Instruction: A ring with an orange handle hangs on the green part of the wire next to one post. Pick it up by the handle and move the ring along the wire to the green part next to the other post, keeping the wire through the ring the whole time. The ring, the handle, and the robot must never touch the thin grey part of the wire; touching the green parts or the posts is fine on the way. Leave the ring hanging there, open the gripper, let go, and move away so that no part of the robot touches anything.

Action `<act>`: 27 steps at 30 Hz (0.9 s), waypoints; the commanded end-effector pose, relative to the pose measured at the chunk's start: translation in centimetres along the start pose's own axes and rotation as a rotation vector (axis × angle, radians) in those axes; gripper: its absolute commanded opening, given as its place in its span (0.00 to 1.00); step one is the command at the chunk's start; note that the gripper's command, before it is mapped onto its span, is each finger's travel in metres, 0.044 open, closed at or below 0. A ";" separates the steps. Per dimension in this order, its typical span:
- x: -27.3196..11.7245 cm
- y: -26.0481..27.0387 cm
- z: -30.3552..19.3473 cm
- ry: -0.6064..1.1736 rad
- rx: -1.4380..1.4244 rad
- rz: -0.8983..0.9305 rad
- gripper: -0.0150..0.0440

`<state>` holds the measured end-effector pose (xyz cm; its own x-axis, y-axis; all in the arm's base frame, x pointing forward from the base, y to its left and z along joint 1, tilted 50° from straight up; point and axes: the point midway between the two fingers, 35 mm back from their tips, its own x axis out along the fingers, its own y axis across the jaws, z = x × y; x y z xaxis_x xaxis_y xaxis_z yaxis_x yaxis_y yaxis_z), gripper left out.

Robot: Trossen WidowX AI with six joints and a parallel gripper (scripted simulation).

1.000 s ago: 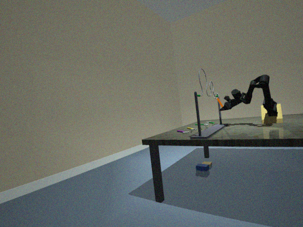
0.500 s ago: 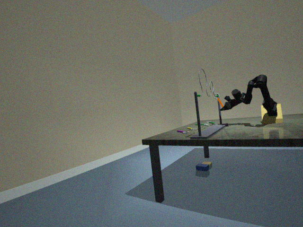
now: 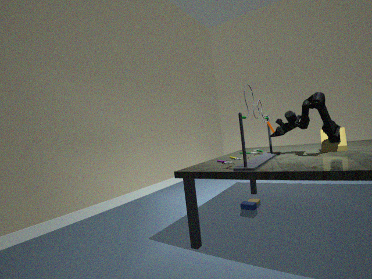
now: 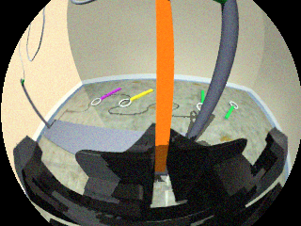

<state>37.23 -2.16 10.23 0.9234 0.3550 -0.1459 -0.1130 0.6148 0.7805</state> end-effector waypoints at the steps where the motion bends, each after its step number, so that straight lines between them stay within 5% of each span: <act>1: 0.2 -0.2 -0.9 0.007 0.010 -0.007 0.00; 22: 0.2 -0.2 -1.0 0.007 0.010 -0.007 0.00; 27: 0.2 -0.2 -0.9 0.008 0.004 -0.004 0.22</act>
<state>37.12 -1.56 9.52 0.9209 0.3582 -0.1536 -0.1080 0.6131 0.7826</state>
